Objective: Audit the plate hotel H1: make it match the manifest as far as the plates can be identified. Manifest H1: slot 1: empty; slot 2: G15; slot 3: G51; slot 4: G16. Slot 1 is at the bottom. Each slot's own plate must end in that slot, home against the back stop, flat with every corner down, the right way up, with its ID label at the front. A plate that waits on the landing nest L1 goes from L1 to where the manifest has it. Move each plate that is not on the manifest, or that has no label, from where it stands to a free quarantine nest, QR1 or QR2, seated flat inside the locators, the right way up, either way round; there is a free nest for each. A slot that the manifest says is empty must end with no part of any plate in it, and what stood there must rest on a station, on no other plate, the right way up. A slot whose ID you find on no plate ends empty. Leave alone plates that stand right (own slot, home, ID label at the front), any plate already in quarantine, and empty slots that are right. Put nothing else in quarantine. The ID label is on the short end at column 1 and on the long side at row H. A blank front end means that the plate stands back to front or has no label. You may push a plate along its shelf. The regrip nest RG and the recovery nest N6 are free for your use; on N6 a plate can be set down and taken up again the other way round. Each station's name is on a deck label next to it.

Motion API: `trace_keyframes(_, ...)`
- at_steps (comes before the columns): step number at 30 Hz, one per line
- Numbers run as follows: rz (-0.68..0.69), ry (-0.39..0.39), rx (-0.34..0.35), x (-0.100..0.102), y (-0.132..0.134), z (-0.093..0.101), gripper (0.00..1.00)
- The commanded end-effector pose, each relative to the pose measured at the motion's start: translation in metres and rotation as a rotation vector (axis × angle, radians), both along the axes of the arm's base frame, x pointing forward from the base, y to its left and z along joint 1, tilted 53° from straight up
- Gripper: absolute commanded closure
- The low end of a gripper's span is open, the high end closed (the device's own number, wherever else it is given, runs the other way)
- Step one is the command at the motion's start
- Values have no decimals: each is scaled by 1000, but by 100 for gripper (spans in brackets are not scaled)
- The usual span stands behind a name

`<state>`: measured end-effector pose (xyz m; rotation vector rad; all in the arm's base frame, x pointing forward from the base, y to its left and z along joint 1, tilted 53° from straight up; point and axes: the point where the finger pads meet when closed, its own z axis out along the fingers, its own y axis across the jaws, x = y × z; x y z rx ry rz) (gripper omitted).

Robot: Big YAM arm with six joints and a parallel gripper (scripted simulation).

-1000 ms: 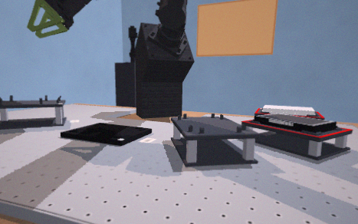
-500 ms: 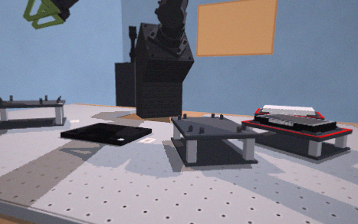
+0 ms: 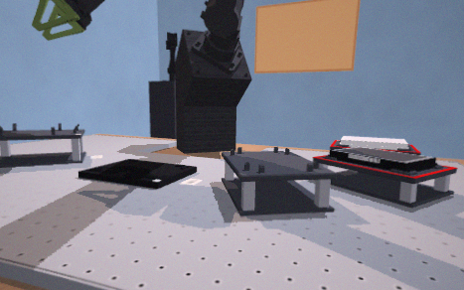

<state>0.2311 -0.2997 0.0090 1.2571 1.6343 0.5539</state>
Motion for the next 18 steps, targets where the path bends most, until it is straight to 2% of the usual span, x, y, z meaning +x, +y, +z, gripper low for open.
trace_keyframes(1,-7,-6,-39,0,-14,7,0)
trace_keyframes(10,-7,-6,-39,0,-14,7,0)
trace_keyframes(11,7,1,-23,4,1,-2,0)
trace_keyframes(18,2,-2,-12,18,13,-16,0)
